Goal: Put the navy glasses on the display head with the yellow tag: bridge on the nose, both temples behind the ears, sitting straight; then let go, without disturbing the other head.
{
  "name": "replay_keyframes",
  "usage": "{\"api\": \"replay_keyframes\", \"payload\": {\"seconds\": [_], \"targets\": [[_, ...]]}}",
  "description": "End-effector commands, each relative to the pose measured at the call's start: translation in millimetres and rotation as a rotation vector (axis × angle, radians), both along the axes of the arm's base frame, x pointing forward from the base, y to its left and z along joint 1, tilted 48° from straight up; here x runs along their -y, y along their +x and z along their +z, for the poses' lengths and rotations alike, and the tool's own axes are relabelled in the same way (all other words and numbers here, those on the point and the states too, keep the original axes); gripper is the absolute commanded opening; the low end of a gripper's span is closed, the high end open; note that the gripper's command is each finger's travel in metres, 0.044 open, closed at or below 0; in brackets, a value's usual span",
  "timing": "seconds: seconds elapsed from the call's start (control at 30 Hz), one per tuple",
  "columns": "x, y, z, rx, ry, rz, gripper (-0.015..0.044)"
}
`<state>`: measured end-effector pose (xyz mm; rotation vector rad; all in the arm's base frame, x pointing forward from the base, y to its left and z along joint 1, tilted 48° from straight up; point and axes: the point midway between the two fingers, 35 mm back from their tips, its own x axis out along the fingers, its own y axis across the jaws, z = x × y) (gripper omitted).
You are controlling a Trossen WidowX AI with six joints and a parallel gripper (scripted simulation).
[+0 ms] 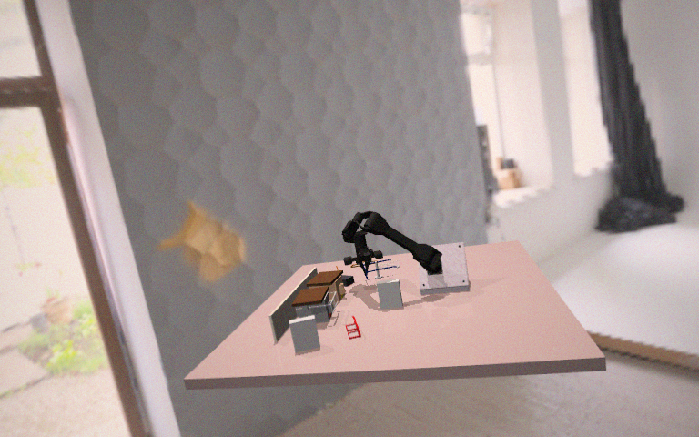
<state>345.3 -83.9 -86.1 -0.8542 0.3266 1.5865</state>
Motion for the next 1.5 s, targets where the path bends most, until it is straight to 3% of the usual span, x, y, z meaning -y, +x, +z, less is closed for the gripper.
{"api": "replay_keyframes", "payload": {"seconds": [0.0,1.03,1.47], "targets": [[-1,1,5,0.005,-0.001,-0.007,0.0],[5,4,0,0.005,-0.002,-0.007,0.0],[49,4,35,0.005,-0.004,-0.007,0.0]]}}
